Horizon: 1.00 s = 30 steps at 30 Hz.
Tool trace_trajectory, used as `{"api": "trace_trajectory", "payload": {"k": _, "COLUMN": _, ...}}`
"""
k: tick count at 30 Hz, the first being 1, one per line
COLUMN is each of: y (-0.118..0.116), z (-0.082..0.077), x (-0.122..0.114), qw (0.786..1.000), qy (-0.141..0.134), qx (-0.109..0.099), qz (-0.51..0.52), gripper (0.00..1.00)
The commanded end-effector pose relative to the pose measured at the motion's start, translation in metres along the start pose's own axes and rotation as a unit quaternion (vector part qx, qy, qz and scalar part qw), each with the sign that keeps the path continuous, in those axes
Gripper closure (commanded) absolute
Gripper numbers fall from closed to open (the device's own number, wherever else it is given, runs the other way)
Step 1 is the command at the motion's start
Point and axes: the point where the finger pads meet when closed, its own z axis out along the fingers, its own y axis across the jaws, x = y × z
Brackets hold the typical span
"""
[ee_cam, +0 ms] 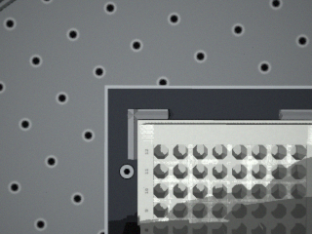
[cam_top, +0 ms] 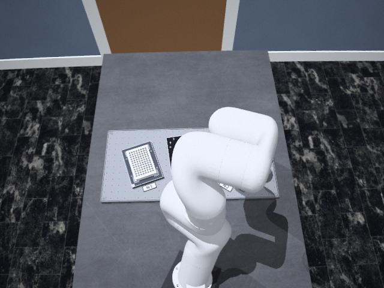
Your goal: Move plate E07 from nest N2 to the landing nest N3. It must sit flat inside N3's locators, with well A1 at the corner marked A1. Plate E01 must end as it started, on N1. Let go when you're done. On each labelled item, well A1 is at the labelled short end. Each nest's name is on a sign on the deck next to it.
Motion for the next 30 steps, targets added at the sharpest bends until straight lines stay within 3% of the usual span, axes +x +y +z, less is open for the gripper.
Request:
{"api": "trace_trajectory", "payload": {"k": 1, "y": 0.000, "z": -0.001, "x": 0.001, "qw": 1.000, "qy": 0.001, "qx": 0.000, "qz": 0.000, "gripper": 1.00}}
{"api": "trace_trajectory", "payload": {"k": 30, "y": 0.000, "z": -0.015, "x": 0.001, "qw": 1.000, "qy": 0.002, "qx": 0.000, "qz": 0.000, "gripper": 1.00}}
